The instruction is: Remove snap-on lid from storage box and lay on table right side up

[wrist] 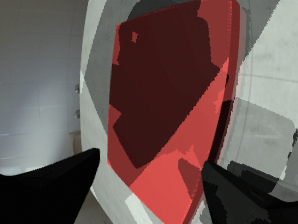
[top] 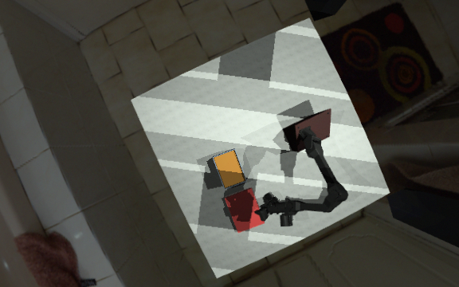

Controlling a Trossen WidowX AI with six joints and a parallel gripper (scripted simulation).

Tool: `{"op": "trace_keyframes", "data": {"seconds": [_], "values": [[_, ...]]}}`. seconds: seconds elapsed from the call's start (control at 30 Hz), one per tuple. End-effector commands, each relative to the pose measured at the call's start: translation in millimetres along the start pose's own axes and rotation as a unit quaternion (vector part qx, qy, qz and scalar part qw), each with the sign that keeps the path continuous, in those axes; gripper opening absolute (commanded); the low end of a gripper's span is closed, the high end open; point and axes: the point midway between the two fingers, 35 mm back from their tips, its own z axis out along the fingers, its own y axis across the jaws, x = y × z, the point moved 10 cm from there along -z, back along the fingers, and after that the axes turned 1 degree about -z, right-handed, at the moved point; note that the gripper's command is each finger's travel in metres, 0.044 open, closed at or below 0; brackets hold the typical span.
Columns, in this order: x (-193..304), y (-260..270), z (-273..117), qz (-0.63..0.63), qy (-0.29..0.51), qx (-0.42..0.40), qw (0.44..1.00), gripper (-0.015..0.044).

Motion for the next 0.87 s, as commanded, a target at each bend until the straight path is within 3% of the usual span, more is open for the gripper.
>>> {"op": "trace_keyframes", "data": {"seconds": [0.0, 0.83], "values": [[-0.9, -5.4, -5.8, 0.002, -0.002, 0.000, 1.000, 0.0432], [-0.2, -37.5, -43.8, 0.003, -0.002, 0.001, 1.000, 0.0440]]}}
